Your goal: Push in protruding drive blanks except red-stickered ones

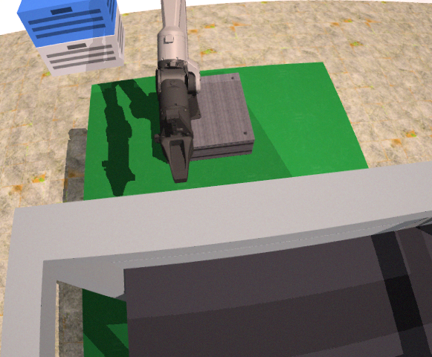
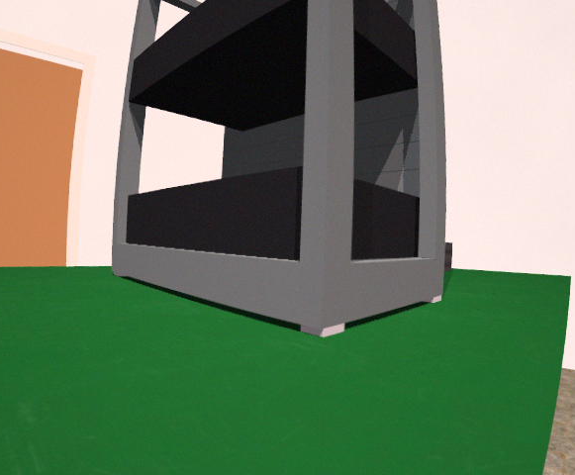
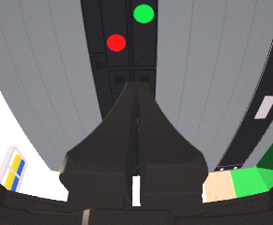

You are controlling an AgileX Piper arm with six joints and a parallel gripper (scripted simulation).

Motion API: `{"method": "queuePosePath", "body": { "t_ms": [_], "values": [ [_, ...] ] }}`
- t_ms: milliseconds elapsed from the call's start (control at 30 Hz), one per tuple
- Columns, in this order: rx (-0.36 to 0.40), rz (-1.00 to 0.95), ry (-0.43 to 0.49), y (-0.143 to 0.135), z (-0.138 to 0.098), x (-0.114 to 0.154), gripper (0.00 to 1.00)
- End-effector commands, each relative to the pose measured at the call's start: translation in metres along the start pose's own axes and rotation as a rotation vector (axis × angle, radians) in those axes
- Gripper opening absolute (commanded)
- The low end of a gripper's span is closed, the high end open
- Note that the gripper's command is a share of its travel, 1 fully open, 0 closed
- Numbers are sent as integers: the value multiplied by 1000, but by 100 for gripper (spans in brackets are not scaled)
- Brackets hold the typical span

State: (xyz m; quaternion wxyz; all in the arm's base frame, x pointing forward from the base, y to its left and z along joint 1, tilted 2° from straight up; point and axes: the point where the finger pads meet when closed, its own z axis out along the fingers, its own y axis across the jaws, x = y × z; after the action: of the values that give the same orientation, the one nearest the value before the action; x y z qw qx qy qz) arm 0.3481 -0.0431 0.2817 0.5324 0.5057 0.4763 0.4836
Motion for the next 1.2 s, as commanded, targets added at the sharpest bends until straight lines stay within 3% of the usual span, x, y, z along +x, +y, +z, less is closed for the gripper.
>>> {"method": "queuePosePath", "body": {
  "t_ms": [0, 800, 1167],
  "values": [
    [0, -1, -6, -1, 1, 6, 0],
    [0, -2, -7, -8, 12, 78, 0],
    [-1, -1, -7, -8, 12, 88, 0]
  ]
}}
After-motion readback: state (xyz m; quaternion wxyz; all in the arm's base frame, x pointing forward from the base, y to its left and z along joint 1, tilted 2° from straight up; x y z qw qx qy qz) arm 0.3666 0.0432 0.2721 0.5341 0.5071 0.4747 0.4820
